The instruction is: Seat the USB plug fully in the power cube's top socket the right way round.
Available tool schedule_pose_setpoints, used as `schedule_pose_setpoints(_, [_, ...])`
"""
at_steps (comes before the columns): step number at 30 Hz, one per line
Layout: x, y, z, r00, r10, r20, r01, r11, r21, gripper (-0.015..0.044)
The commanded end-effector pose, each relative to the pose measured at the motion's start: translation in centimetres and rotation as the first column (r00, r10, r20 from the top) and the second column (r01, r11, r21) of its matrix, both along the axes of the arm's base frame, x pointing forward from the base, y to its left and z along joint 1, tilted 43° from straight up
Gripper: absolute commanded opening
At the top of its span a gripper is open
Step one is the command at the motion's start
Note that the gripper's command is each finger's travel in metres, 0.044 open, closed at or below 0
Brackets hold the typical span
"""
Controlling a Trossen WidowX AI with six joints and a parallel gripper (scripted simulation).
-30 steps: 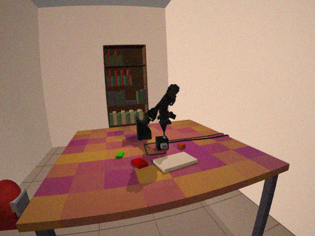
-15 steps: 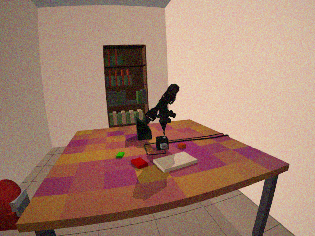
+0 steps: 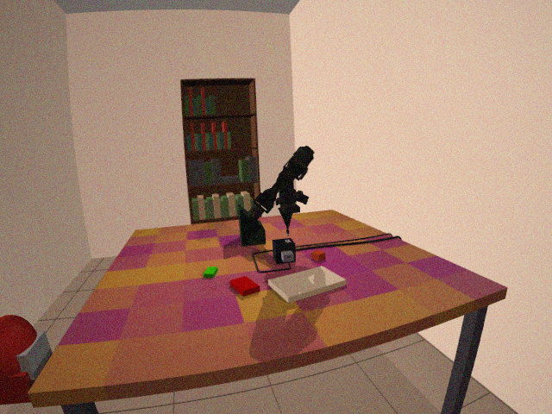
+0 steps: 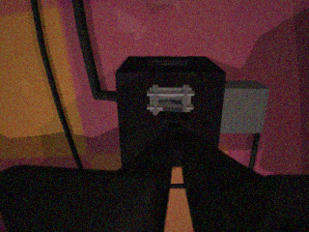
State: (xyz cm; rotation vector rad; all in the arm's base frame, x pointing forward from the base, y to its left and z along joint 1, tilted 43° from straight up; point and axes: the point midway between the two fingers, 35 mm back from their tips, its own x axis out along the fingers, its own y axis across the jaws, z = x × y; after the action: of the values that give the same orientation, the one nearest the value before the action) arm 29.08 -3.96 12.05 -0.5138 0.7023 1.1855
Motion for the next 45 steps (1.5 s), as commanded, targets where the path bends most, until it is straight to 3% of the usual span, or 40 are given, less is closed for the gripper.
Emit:
schedule_pose_setpoints(1, [0.03,-0.08,0.08,1.0,0.0,-0.001,0.0,1.0,-0.003,0.0])
schedule_pose_setpoints(22, [0.0,0.04,-0.03,0.878,-0.338,-0.338,0.373,0.927,0.042,0.0])
schedule_pose_setpoints(45, [0.0,0.03,-0.03,0.467,-0.577,-0.67,0.73,0.68,-0.077,0.0])
